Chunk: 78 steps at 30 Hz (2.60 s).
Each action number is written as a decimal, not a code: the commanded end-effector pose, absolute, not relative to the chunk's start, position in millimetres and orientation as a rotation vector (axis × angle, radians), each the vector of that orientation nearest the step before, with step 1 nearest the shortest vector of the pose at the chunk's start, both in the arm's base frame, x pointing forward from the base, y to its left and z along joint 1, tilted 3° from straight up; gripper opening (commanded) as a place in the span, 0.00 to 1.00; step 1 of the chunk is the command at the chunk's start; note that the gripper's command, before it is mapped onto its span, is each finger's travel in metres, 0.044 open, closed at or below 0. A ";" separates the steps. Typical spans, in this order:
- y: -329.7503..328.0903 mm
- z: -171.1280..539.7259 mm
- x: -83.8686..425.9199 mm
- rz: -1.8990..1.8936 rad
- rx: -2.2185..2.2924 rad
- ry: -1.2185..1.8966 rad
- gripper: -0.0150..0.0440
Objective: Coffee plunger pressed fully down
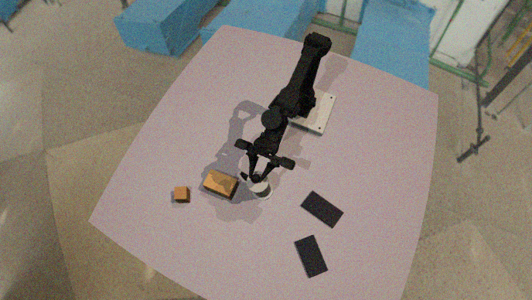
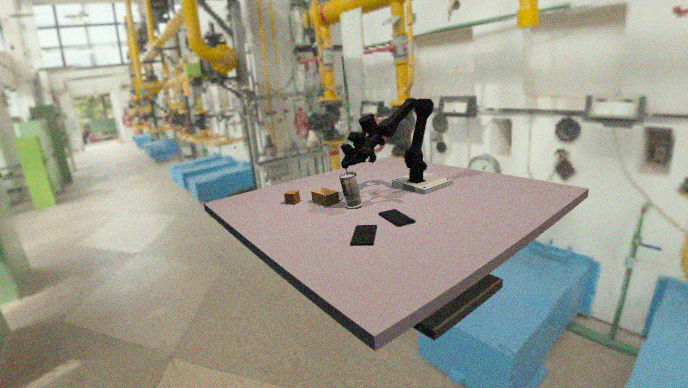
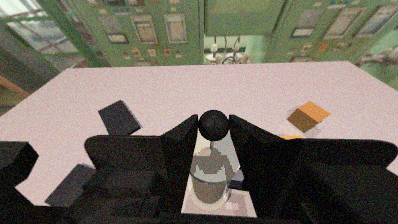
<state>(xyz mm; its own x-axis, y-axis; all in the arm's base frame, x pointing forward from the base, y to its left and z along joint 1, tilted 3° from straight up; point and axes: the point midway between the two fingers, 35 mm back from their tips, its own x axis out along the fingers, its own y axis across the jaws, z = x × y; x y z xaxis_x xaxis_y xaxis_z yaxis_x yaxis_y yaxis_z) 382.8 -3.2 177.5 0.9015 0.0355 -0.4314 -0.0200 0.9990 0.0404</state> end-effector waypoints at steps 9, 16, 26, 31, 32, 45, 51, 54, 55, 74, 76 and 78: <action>-2.5 162.0 383.4 0.027 0.043 0.499 0.45; -2.5 162.6 384.7 0.027 0.043 0.499 0.45; -2.6 163.1 386.3 0.027 0.043 0.499 0.45; -2.6 163.2 387.0 0.027 0.043 0.499 0.45; -2.7 163.2 387.2 0.027 0.043 0.499 0.45; -2.7 164.4 388.8 0.027 0.043 0.499 0.45; -2.8 164.7 389.7 0.027 0.043 0.499 0.45; -2.8 164.1 390.1 0.027 0.043 0.499 0.45; -2.8 164.1 390.3 0.027 0.043 0.499 0.45; -3.0 169.0 390.2 0.029 0.037 0.483 0.85; -3.0 169.0 390.2 0.029 0.037 0.483 0.94; -3.0 169.0 390.2 0.029 0.037 0.483 1.00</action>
